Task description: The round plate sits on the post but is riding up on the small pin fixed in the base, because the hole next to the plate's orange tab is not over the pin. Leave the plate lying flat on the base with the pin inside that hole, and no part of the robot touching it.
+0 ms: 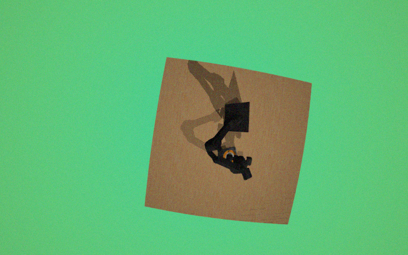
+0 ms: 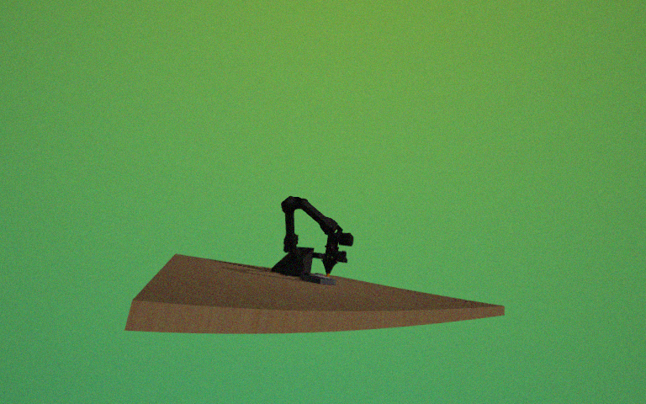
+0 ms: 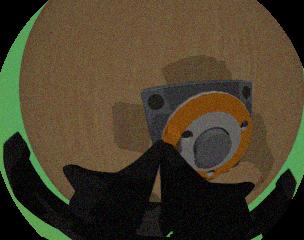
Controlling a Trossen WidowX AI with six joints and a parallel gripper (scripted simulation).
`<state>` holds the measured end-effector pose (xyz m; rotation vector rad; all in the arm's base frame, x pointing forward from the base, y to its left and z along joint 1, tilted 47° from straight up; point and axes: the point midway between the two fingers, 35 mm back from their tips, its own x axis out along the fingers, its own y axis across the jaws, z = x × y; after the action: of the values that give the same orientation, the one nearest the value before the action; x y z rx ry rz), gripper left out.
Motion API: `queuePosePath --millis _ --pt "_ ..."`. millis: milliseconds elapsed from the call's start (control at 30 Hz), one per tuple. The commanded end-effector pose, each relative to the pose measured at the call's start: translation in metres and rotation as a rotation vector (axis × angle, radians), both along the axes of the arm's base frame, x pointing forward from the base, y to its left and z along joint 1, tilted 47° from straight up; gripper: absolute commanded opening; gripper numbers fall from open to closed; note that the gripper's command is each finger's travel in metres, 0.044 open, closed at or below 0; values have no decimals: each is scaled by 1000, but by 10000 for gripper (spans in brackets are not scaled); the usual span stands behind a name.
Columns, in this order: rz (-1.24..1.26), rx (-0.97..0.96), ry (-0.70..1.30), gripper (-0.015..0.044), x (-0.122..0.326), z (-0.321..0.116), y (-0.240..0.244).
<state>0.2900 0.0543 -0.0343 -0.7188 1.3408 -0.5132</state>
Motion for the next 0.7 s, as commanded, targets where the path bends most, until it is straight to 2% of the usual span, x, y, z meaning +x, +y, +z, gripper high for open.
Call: queuePosePath --millis 0,667 --pt "2 6 -26 0 8 2 2" --pt "2 5 -26 0 18 5 2"
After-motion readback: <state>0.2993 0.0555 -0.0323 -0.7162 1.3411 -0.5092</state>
